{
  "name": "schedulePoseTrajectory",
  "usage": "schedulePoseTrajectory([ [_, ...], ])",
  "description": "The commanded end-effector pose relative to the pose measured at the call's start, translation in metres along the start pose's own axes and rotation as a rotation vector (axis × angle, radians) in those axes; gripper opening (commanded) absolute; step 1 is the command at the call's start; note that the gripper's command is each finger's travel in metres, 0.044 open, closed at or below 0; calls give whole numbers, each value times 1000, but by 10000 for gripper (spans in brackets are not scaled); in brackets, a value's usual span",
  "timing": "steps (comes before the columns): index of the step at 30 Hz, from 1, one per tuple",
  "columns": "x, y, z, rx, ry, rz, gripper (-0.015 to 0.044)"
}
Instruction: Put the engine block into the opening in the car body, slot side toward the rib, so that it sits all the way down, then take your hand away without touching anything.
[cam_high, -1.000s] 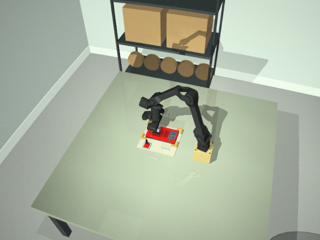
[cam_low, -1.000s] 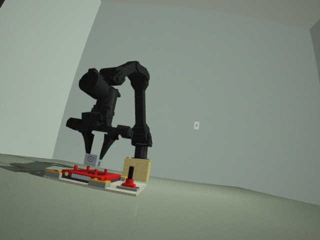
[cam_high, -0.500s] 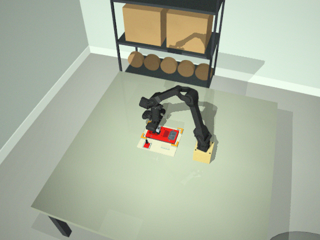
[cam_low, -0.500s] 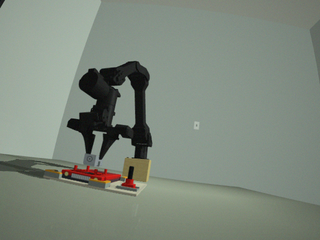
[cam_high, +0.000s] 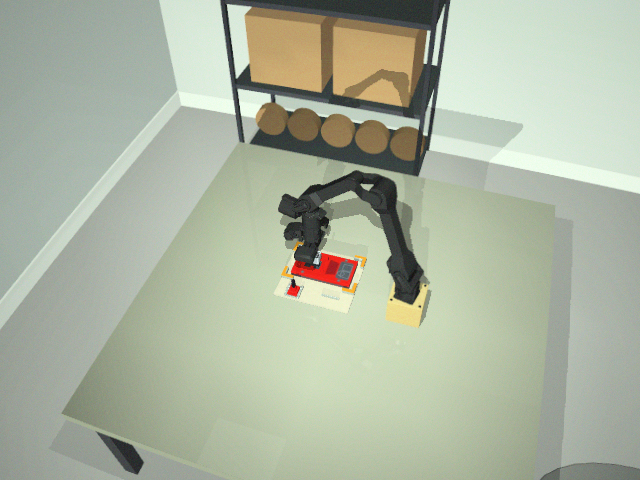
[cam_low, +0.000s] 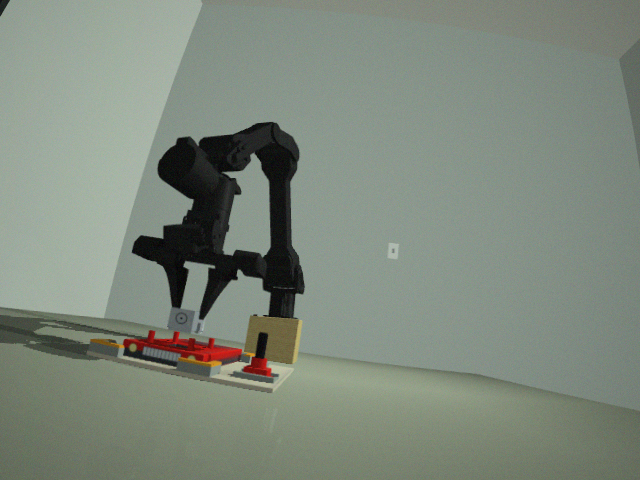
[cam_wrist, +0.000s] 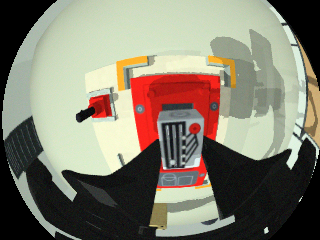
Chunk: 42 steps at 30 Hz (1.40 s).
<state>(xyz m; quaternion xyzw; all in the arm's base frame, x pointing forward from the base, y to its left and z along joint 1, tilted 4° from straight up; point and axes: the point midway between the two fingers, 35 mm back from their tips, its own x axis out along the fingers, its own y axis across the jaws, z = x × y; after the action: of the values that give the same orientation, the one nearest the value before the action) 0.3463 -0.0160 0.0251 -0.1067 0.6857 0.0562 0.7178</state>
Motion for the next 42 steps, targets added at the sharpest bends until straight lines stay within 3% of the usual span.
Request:
schedulePoseTrajectory([
  [1, 1, 0, -1, -59, 0, 0, 159],
  [14, 3, 0, -1, 115, 0, 0, 159],
  [24, 5, 0, -1, 0, 0, 0, 159],
  [42, 8, 0, -1, 40, 0, 0, 159],
])
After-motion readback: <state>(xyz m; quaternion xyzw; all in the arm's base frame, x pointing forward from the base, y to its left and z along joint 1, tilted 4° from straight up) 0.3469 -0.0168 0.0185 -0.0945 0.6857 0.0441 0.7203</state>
